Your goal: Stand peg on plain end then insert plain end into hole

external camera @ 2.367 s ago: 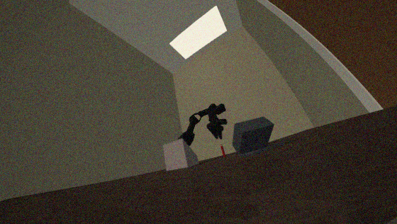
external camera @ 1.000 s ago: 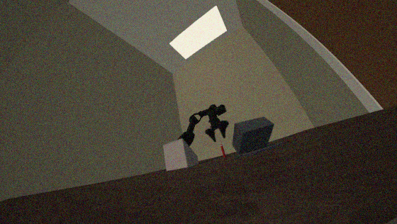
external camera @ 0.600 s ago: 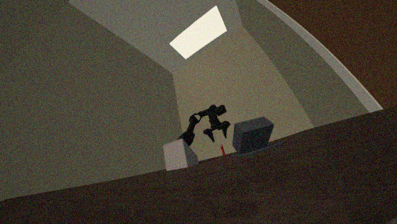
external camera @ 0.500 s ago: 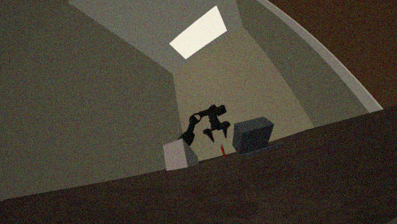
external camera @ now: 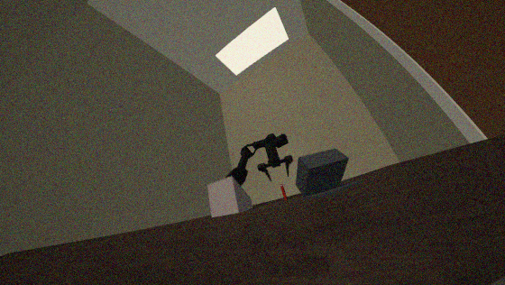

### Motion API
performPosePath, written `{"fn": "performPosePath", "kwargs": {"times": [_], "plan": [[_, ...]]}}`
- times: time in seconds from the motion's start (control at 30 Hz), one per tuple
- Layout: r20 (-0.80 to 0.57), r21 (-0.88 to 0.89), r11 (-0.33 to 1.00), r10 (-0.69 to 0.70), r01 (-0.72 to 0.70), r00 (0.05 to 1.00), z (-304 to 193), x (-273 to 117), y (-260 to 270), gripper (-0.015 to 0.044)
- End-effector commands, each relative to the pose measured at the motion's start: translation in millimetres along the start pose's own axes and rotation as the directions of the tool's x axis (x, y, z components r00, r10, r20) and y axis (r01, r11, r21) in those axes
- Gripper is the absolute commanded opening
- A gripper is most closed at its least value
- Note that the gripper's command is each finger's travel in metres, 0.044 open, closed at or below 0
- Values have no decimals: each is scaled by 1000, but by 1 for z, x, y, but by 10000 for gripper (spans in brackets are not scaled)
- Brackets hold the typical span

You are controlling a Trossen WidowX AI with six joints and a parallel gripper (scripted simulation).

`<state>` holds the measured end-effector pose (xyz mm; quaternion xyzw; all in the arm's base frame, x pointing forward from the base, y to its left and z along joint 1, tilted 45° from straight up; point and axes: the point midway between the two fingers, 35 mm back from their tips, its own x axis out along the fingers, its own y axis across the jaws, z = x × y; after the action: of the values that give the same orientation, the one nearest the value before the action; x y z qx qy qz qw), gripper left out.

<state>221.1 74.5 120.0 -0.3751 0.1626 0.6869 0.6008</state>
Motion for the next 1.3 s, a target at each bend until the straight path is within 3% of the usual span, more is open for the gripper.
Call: {"fn": "performPosePath", "kwargs": {"times": [0.0, 0.47, 0.93, 1.27], "plan": [[4, -106, 994, -4, 5, 1000, 1, 1, -1, 440], [4, -448, 894, -4, 6, 1000, 1, 3, -1, 440], [5, -733, 680, -5, 7, 1000, 1, 5, -1, 440], [5, -775, 632, -4, 6, 1000, 1, 6, -1, 440]]}}
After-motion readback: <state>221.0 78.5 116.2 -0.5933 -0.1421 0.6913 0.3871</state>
